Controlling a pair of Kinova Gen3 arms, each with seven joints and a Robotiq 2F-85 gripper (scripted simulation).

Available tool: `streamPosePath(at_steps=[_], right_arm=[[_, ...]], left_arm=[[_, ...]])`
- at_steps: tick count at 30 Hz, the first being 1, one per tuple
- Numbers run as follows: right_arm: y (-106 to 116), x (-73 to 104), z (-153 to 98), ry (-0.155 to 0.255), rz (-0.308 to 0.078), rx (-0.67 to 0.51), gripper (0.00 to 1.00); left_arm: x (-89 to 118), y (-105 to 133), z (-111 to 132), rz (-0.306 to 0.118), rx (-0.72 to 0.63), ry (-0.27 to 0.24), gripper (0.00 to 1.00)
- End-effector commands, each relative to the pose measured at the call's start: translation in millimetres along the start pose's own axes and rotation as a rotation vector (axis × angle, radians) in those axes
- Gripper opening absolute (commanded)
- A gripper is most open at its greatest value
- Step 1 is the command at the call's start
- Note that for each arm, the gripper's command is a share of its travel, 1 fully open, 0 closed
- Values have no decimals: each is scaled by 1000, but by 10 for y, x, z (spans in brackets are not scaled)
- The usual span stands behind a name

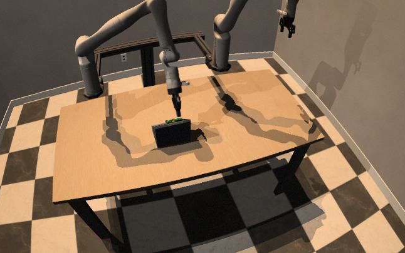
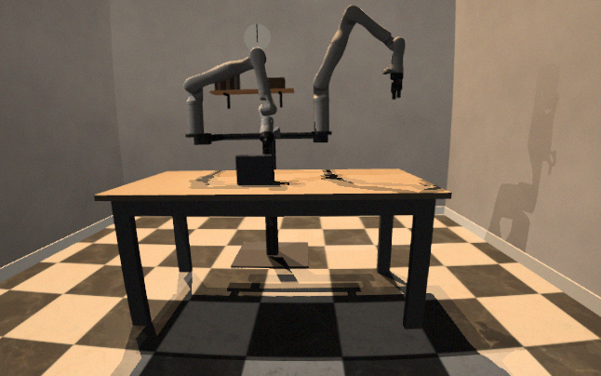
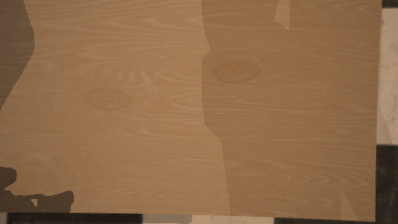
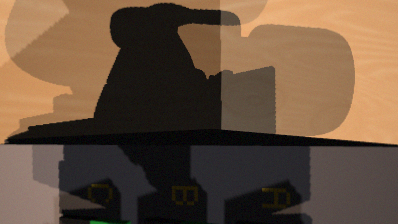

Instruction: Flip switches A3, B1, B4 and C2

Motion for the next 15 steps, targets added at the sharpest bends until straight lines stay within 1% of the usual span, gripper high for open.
streamPosePath(at_steps=[1, 15], right_arm=[[-6, -25, 6, 1, 1, -1, 99], [-6, -49, 6, 1, 1, -1, 99]], left_arm=[[9, 3, 0, -2, 0, 0, 1000], [9, 3, 0, -2, 0, 0, 1000]])
Point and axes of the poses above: on each arm, the point where the finger pads meet when closed, its own x axis back along the fingers, its own z axis across the jaws, y = z × x, the point moved 8 cm from there along x, back along the fingers, and after that the axes turned 4 degrees about x, right-handed, at the moved point
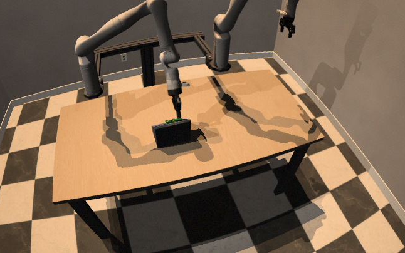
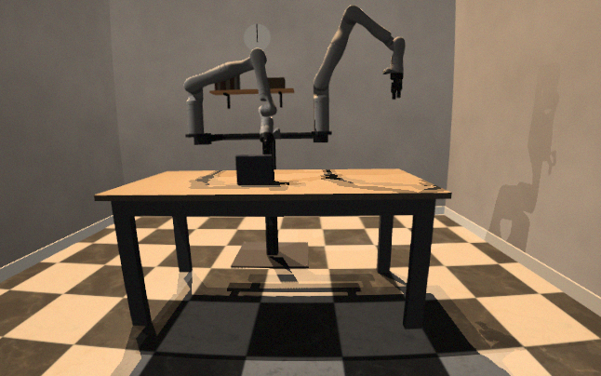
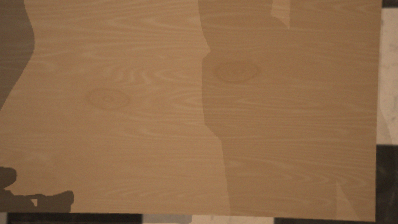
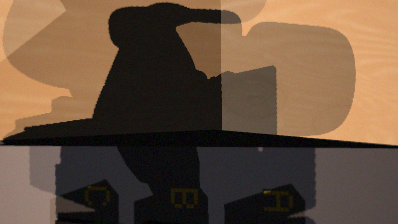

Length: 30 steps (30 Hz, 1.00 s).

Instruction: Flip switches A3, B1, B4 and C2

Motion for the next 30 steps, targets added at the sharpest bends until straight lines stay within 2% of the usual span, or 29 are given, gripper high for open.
streamPosePath(at_steps=[1, 30], right_arm=[[-5, -2, 6, 1, 1, -1, 99], [-5, -18, 6, 1, 1, -1, 99]], left_arm=[[9, 3, 0, -2, 0, 0, 1000], [9, 3, 0, -2, 0, 0, 1000]])
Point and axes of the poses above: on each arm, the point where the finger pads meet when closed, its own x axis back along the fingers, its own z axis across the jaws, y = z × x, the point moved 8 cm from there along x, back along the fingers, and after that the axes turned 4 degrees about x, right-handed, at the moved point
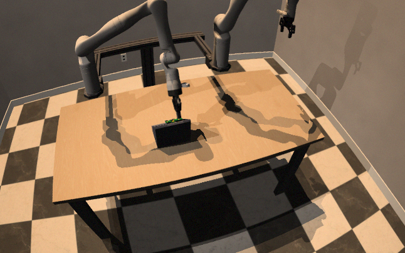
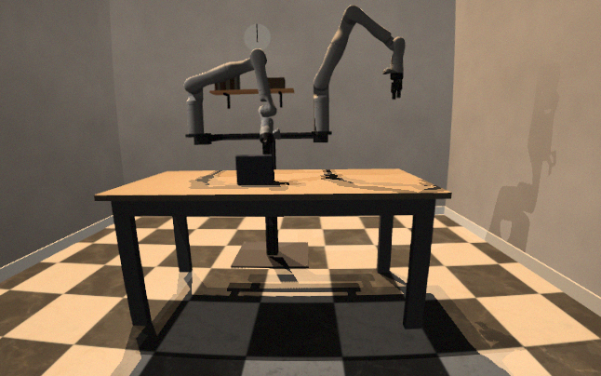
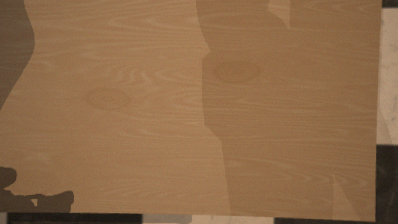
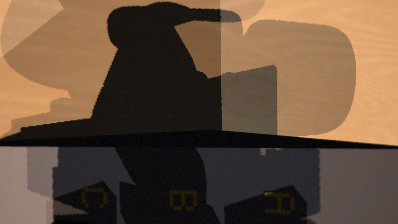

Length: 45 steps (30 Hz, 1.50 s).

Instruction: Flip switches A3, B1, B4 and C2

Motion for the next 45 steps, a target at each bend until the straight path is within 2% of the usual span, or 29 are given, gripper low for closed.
streamPosePath(at_steps=[1, 3, 13, 31, 35, 37, 40, 45], right_arm=[[-6, 38, 4, 0, 2, 0, 99], [-6, 38, 4, 0, 2, 0, 99], [-6, 278, 4, 0, 2, 0, 99], [16, 283, -24, 10, -1, 0, 99], [113, 268, -136, 59, -7, 0, 99], [113, 268, -136, 59, -7, 0, 99], [228, 258, -255, 122, -9, 0, 99], [476, 213, -525, 251, -19, 0, 99]], left_arm=[[9, 3, 0, -2, 0, 0, 1000], [9, 3, 0, -2, 0, 0, 1000], [9, 3, 0, -2, 0, 0, 1000], [9, 3, 0, -2, 0, 0, 1000], [9, 3, 0, -2, 0, 0, 1000], [9, 3, 0, -2, 0, 0, 1000], [9, 3, 0, -2, 0, 0, 1000], [9, 3, 0, -2, 0, 0, 1000]])
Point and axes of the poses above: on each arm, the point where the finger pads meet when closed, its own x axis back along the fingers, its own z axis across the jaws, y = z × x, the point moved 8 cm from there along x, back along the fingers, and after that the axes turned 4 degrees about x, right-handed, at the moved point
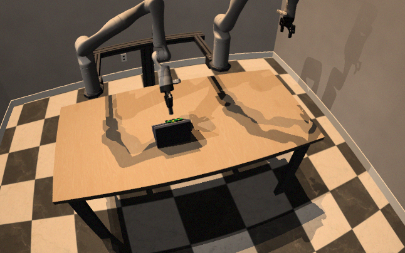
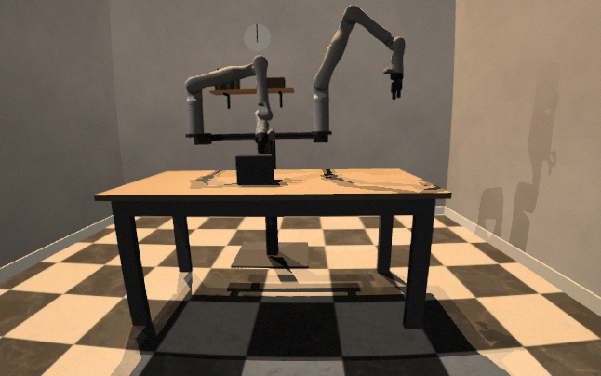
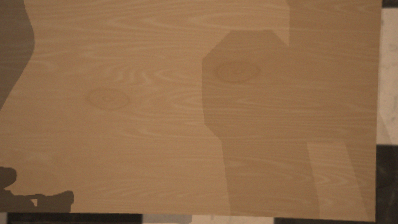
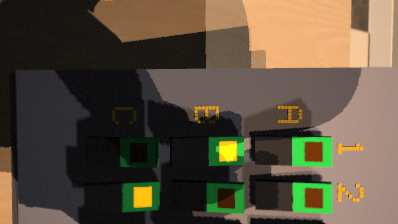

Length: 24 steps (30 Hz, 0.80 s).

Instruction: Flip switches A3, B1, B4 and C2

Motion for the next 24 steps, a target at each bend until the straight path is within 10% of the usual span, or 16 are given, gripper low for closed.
streamPosePath(at_steps=[1, 24], right_arm=[[203, -5, -223, 107, 2, -6, 99], [273, -7, -296, 147, 2, -6, 99]], left_arm=[[9, 3, 0, -2, 0, 0, 1000], [9, 3, 0, -2, 0, 0, 1000]])
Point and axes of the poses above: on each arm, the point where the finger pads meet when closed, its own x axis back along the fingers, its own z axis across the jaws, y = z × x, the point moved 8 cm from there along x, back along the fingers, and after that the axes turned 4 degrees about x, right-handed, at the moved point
